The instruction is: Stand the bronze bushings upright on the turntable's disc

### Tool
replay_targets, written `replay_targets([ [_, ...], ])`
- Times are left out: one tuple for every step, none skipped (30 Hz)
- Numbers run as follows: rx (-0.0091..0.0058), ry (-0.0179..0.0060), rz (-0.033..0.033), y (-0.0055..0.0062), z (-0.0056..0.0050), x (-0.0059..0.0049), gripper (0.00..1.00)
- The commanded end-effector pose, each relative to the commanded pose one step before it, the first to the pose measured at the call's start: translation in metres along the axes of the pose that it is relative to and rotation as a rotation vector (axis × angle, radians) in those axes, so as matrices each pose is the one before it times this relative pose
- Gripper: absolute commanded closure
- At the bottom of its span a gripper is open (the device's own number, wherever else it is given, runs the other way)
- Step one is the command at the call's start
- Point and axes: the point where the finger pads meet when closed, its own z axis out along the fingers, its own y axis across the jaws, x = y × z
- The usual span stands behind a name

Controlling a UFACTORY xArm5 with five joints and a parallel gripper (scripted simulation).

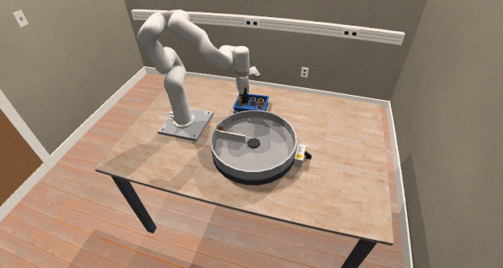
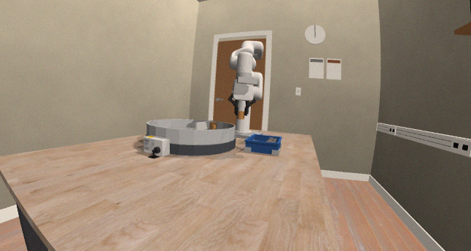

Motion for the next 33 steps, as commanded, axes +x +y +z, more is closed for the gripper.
replay_targets([
  [-0.00020, 0.00177, -0.00819, 0.06947, -0.00020, -0.00766, 1.00],
  [0.00000, 0.00000, 0.00000, 0.00000, 0.00000, 0.00000, 1.00],
  [0.00000, 0.00000, 0.00000, 0.00000, 0.00000, 0.00000, 1.00],
  [0.00012, -0.00012, 0.00000, 0.01008, 0.00012, -0.00176, 1.00],
  [0.00011, -0.00010, 0.00000, 0.00928, 0.00011, -0.00163, 1.00],
  [0.00010, -0.00009, 0.00000, 0.00837, 0.00010, -0.00148, 1.00],
  [0.00009, -0.00007, 0.00000, 0.00736, 0.00008, -0.00127, 1.00],
  [0.00008, -0.00006, 0.00000, 0.00626, 0.00007, -0.00109, 1.00],
  [0.00006, -0.00005, 0.00000, 0.00509, 0.00006, -0.00092, 1.00],
  [0.00005, -0.00003, 0.00000, 0.00397, 0.00004, -0.00067, 1.00],
  [0.00004, -0.00002, 0.00000, 0.00285, 0.00003, -0.00050, 1.00],
  [0.00002, -0.00001, 0.00000, 0.00185, 0.00002, -0.00034, 1.00],
  [0.00001, -0.00001, 0.00000, 0.00101, 0.00001, -0.00019, 1.00],
  [0.00001, 0.00000, 0.00000, 0.00039, 0.00001, -0.00007, 1.00],
  [0.00000, 0.00000, 0.00000, 0.00006, 0.00000, -0.00001, 1.00],
  [0.00000, 0.00000, 0.00000, 0.00000, 0.00000, 0.00000, 1.00],
  [0.00000, 0.00000, 0.00000, 0.00000, 0.00000, 0.00000, 1.00],
  [0.00000, 0.00000, 0.00000, 0.00000, 0.00000, 0.00000, 1.00],
  [0.00000, 0.00000, 0.00000, 0.00000, 0.00000, 0.00000, 1.00],
  [0.00000, 0.00000, 0.00000, 0.00000, 0.00000, 0.00000, 1.00],
  [0.00000, 0.00000, 0.00000, 0.00000, 0.00000, 0.00000, 1.00],
  [0.00000, 0.00000, 0.00000, 0.00000, 0.00000, 0.00000, 1.00],
  [0.00000, 0.00000, 0.00000, 0.00000, 0.00000, 0.00000, 1.00],
  [0.00000, 0.00000, 0.00000, 0.00000, 0.00000, 0.00000, 1.00],
  [0.00000, 0.00000, 0.00000, 0.00000, 0.00000, 0.00000, 1.00],
  [0.00000, 0.00000, 0.00000, 0.00000, 0.00000, 0.00000, 1.00],
  [0.00000, 0.00000, 0.00000, 0.00001, 0.00029, 0.00000, 1.00],
  [0.00002, -0.00002, -0.00001, 0.00006, 0.00163, -0.00001, 1.00],
  [0.00004, -0.00005, -0.00002, 0.00011, 0.00334, -0.00004, 1.00],
  [0.00003, -0.00004, -0.00002, 0.00016, 0.00466, -0.00005, 1.00],
  [0.00000, 0.00000, 0.00000, 0.00020, 0.00512, -0.00002, 1.00],
  [0.00000, 0.00000, 0.00000, 0.00019, 0.00461, 0.00000, 1.00],
  [0.00000, 0.00000, 0.00000, 0.00013, 0.00329, -0.00001, 1.00],
])
